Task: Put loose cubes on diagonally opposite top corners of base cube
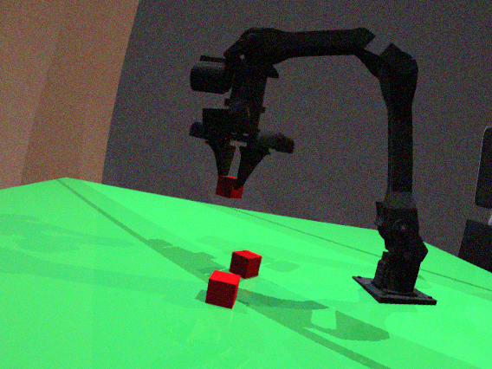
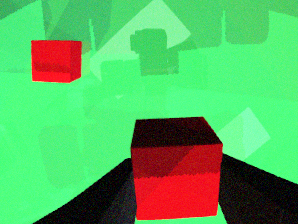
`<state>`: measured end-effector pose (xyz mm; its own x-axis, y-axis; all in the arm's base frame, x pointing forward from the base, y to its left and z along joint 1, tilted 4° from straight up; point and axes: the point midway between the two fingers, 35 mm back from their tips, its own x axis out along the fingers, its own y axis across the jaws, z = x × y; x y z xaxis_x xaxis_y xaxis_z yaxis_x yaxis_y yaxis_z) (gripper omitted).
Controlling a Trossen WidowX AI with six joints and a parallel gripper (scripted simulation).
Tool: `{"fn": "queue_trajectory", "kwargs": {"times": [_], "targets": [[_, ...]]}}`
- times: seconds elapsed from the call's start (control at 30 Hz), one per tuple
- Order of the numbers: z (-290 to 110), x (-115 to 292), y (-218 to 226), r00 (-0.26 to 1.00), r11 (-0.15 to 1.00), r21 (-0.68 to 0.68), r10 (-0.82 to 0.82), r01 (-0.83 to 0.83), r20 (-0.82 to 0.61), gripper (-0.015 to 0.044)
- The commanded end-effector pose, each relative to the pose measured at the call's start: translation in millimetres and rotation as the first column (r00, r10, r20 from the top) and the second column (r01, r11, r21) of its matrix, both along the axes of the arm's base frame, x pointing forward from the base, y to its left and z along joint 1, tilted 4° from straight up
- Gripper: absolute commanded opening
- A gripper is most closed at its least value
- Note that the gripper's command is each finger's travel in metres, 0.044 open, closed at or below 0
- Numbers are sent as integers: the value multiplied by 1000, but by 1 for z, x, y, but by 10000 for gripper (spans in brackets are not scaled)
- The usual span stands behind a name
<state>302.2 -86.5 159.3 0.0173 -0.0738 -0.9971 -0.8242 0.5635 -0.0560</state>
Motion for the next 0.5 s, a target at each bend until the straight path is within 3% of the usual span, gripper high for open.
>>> {"fn": "queue_trajectory", "kwargs": {"times": [0.0, 0.47], "targets": [[-5, 2, 10, 994, 994, 3, -105, 105, 2, 105], [-15, 10, 46, 889, 889, 19, -458, 457, 26, 105]]}}
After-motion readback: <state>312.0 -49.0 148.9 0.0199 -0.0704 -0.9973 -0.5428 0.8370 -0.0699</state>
